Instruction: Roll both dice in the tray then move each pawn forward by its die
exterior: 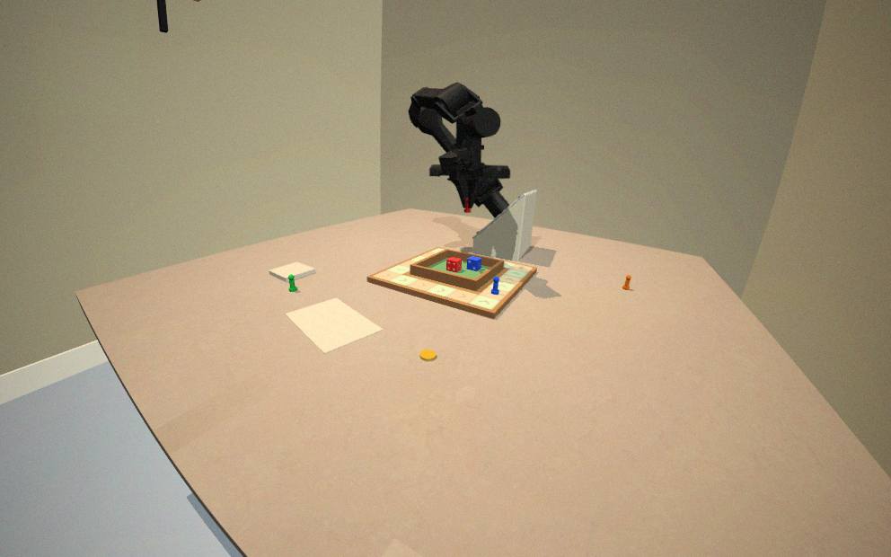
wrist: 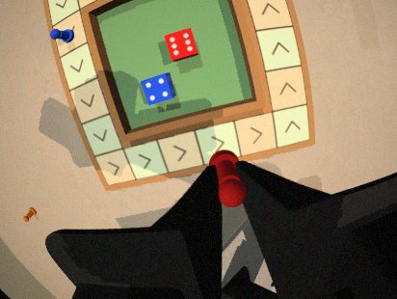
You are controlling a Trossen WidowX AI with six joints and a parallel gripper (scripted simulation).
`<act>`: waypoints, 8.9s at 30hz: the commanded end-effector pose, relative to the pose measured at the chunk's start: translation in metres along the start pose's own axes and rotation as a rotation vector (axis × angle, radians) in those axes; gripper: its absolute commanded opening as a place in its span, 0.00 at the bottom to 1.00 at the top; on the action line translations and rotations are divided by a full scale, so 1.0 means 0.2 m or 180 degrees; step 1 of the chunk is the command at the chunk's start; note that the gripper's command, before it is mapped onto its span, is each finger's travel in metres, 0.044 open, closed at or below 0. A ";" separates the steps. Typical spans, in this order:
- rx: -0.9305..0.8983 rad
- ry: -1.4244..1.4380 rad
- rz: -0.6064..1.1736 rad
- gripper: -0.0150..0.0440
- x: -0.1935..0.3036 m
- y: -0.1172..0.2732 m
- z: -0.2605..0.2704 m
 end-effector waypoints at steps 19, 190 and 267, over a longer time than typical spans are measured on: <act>-0.0009 0.0043 -0.0061 0.25 -0.53 -0.18 -0.19; 0.0100 0.2191 -0.0011 0.25 -0.42 -0.07 0.82; 0.0100 0.2186 0.0002 0.79 0.22 -0.50 0.69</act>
Point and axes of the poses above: the point midway between the two fingers, 35 mm back from their tips, its own y axis back along the fingers, its own z axis across the jaws, x = y × z, the point moved 9 cm from there along y, back along the fingers, and after that the axes turned 1 degree about y, right-handed, at the moved point
